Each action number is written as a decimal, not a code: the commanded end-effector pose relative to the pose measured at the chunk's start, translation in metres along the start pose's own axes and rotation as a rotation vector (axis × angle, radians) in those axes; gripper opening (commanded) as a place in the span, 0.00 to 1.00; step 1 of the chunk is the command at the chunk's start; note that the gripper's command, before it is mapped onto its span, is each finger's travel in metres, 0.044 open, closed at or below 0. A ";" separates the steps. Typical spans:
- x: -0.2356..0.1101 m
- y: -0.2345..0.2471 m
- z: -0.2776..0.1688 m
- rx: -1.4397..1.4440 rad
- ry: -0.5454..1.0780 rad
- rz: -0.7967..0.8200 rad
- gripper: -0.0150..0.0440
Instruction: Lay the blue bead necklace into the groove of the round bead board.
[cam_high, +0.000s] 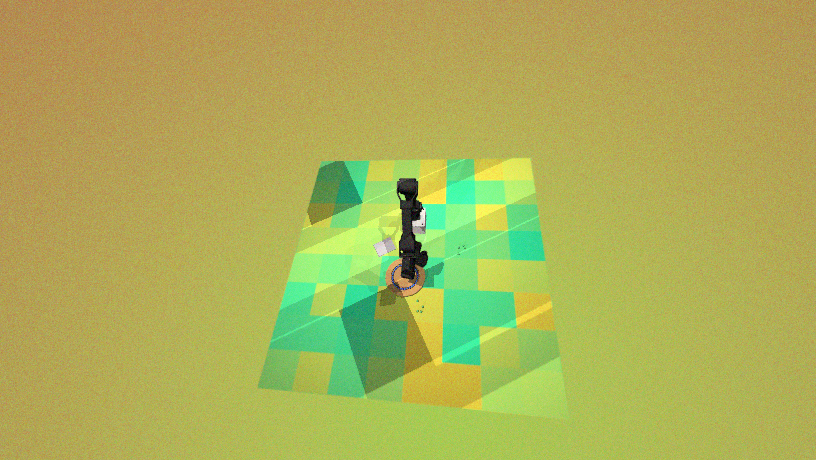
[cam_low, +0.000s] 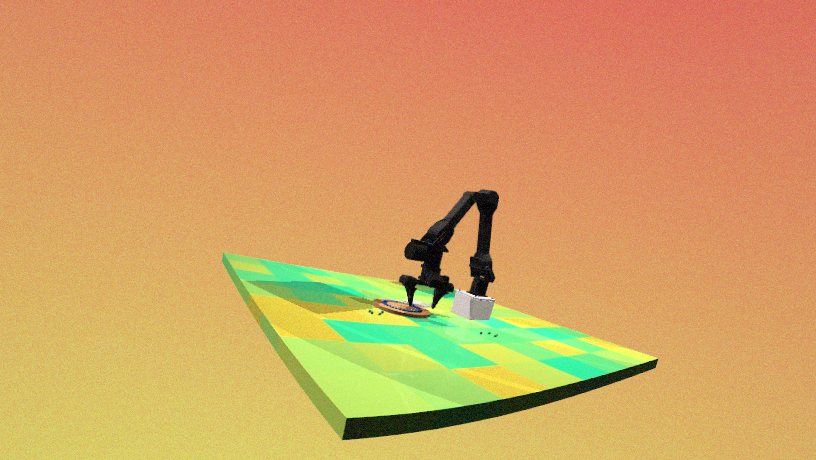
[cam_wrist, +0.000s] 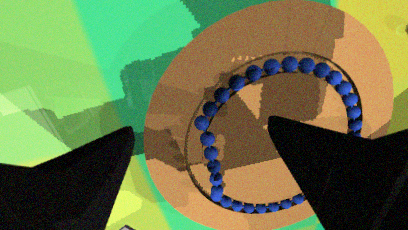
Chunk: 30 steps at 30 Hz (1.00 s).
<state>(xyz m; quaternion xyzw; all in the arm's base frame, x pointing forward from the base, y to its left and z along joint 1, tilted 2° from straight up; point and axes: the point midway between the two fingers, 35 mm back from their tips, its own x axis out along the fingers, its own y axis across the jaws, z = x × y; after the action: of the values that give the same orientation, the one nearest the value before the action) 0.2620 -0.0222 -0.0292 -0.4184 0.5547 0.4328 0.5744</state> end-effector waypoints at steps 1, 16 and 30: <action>-0.004 -0.001 -0.001 0.335 -0.002 -0.002 0.73; -0.018 -0.003 -0.006 1.554 -0.003 -0.001 0.46; -0.025 -0.003 -0.009 2.201 -0.004 0.000 0.46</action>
<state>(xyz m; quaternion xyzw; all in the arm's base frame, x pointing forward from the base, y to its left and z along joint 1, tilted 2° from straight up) 0.2607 -0.0276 -0.0173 0.0445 0.7065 -0.0204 0.7060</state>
